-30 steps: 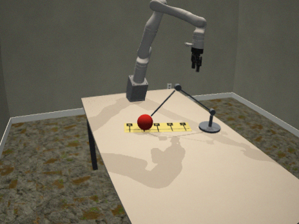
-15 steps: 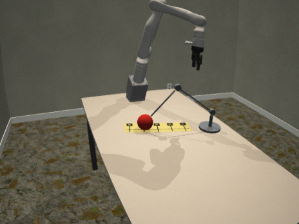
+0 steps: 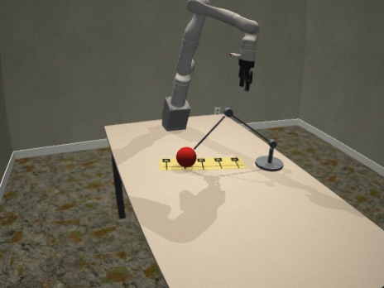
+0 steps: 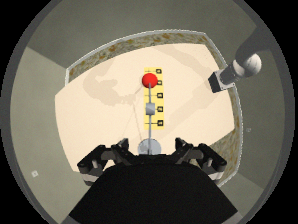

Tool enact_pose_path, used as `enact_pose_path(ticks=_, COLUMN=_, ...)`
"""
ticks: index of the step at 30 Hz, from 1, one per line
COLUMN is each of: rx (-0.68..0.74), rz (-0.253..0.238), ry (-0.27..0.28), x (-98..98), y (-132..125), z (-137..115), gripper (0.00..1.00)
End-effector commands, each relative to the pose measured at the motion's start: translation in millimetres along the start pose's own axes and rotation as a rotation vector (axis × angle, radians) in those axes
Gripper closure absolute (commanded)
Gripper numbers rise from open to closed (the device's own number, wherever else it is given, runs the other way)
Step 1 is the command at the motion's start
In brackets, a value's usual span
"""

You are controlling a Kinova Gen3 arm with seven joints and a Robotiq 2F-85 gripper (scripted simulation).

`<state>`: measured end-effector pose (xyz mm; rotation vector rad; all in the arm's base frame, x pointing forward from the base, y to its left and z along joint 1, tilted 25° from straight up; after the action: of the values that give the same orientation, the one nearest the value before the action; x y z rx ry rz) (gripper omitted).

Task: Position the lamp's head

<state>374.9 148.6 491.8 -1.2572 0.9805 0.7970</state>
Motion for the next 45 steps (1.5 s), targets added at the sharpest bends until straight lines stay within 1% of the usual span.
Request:
enact_pose_path(ticks=1, rx=0.011, rz=-0.004, ry=-0.009, x=-4.0, y=1, z=-17, gripper=0.00)
enact_pose_path(ticks=5, rx=0.011, rz=-0.004, ry=-0.009, x=-3.2, y=3, z=-35, gripper=0.00)
enact_pose_path(ticks=7, rx=0.011, rz=-0.004, ry=-0.009, x=-3.2, y=3, z=-35, gripper=0.00)
enact_pose_path(ticks=22, rx=0.004, rz=0.000, ry=-0.001, x=2.8, y=9, z=-100, gripper=0.00)
enact_pose_path(ticks=24, rx=0.004, rz=0.000, ry=-0.001, x=2.8, y=9, z=-100, gripper=0.00)
enact_pose_path(ticks=39, rx=-0.003, rz=0.003, ry=0.005, x=7.2, y=14, z=-165, gripper=0.00)
enact_pose_path(ticks=41, rx=-0.003, rz=0.003, ry=0.005, x=7.2, y=14, z=-165, gripper=0.00)
enact_pose_path(ticks=45, rx=-0.004, rz=0.003, ry=0.007, x=8.2, y=16, z=-183, gripper=0.00)
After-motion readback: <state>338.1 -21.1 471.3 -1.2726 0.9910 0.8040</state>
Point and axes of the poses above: the point where the finger pads meet when closed, its own x axis out along the fingers, its own y axis across the jaws, z = x × y, the point moved 7 cm from there along -x, back along the fingers, and after that the axes turned 5 degrees about -x, right-handed, at the moved point
